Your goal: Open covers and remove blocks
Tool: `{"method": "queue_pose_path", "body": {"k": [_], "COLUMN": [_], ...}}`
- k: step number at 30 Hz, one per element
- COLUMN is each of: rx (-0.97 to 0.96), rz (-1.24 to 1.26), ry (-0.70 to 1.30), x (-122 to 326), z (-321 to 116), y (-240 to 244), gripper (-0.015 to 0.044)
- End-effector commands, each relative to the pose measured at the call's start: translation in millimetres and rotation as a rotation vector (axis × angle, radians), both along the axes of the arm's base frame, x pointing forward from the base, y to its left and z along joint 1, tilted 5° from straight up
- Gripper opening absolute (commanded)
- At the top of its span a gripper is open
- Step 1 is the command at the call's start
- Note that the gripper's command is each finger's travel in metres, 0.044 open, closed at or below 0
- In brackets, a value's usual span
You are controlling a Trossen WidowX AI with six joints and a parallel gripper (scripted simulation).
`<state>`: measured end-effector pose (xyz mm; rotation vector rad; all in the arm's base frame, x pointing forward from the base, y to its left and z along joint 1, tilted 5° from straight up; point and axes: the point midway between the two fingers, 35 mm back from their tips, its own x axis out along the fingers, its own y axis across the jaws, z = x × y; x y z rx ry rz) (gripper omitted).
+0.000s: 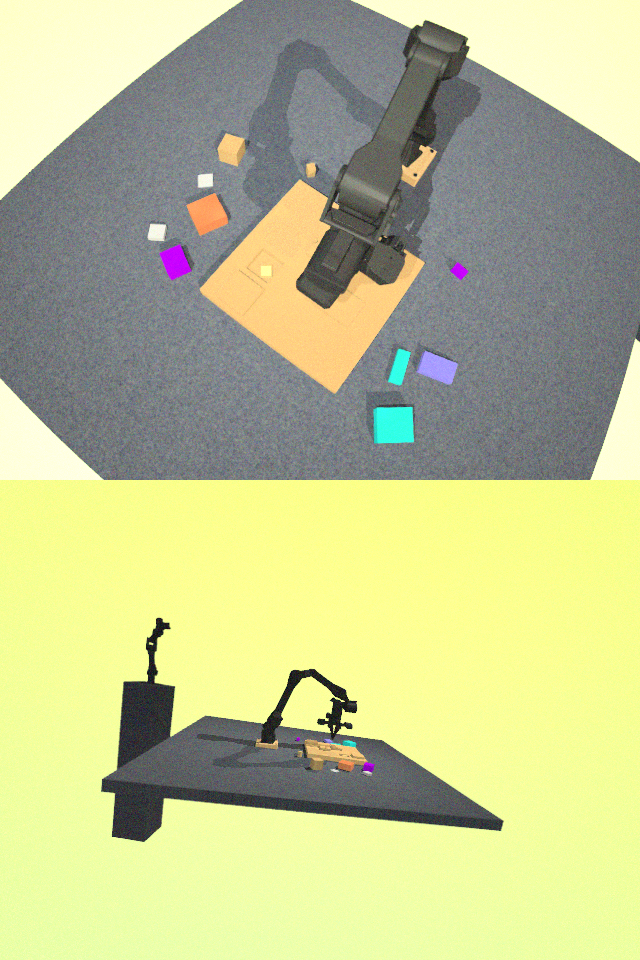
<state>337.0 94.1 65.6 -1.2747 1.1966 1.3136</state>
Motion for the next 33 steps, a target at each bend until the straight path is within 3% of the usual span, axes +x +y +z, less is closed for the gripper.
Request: {"method": "queue_pose_path", "body": {"k": [1,33], "rx": [-0.005,-0.005], "rz": [0.004,0.004], "ry": [0.006,0.006], "x": [-1.8,-3.2], "z": [-6.6,-38.1], "y": [-1.1,-2.0], "gripper": [0.0000,0.0000]}}
